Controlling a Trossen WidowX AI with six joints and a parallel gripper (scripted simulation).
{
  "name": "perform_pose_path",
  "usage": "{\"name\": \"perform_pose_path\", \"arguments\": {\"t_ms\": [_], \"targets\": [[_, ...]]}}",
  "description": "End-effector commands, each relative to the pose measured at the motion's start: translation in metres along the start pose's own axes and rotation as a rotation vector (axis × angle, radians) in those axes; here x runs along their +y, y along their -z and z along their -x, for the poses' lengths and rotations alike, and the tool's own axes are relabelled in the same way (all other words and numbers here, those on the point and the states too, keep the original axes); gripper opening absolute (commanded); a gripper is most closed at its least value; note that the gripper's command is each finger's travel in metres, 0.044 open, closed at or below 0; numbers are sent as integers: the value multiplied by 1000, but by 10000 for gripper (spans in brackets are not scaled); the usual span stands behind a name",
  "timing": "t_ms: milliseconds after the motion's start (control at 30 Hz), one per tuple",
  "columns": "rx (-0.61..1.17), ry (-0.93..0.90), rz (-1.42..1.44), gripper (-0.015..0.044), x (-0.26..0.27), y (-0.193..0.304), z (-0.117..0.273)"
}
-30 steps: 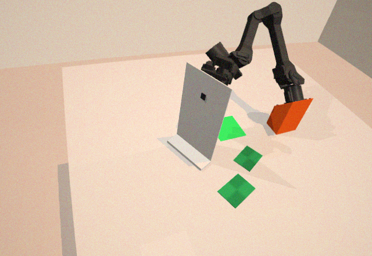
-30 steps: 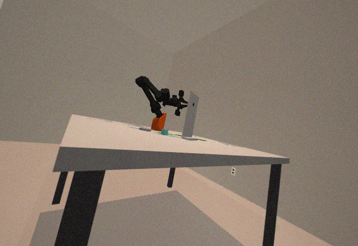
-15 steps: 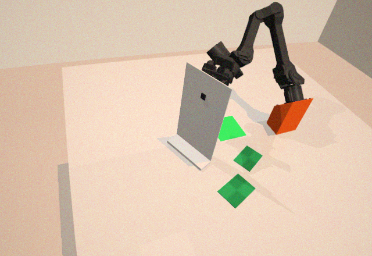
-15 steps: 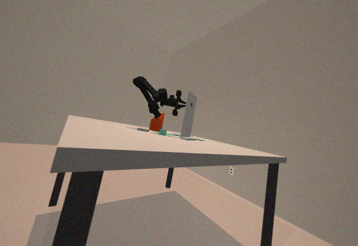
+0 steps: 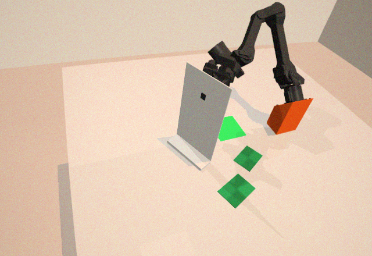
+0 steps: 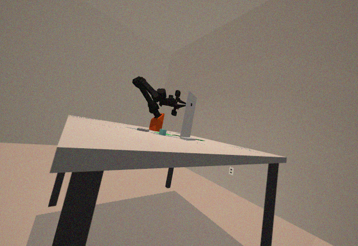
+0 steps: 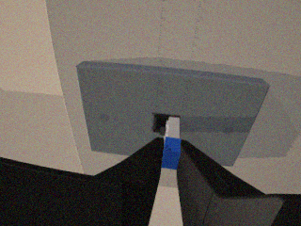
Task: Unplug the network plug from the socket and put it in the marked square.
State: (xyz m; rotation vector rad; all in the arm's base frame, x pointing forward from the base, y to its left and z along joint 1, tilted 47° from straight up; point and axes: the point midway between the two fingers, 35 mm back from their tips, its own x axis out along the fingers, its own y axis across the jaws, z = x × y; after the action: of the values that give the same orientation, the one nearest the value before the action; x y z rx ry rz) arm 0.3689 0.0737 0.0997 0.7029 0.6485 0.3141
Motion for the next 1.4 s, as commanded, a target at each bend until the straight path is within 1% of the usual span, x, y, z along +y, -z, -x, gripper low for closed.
{"name": "perform_pose_path", "arguments": {"t_ms": [0,1367], "targets": [[-1,1,2,0,-1,1,3],[0,2,2,0,-1,2,23]]}}
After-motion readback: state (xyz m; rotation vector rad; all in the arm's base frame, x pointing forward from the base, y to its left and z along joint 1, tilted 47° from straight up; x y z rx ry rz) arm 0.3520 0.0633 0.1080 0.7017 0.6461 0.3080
